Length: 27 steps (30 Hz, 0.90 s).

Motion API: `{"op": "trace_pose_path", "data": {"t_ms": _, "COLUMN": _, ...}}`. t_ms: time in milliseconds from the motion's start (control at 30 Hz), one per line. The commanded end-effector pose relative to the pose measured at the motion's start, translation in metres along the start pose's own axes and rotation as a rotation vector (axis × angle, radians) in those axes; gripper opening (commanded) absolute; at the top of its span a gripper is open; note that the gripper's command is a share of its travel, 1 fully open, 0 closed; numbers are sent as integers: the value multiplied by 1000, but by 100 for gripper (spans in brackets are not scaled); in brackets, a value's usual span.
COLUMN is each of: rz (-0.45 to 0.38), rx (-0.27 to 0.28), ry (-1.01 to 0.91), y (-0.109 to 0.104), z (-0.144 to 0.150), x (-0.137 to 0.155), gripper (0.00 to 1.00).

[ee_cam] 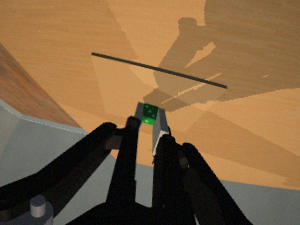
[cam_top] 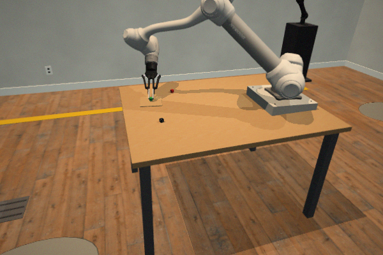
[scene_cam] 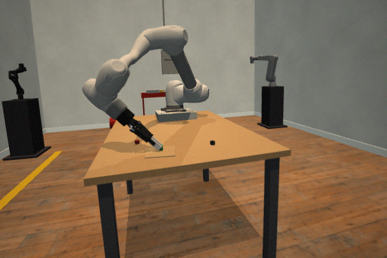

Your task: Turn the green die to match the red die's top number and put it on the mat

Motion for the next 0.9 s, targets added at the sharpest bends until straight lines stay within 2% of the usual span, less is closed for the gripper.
{"op": "trace_pose_path", "data": {"t_ms": 0, "rz": 0, "rx": 0, "ry": 0, "y": 0, "z": 0, "x": 0, "gripper": 18}}
{"op": "trace_pose_path", "data": {"t_ms": 867, "rz": 0, "rx": 0, "ry": 0, "y": 3, "z": 1, "x": -3, "gripper": 18}}
Point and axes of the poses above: the point where the finger pads meet when closed, its own y axis out along the fingers, its own z axis across the jaws, x = y × z, the point moved 5 cm from there along -y, back along the fingers, and after that the axes turned 10 degrees about -y, right-handed, at the moved point
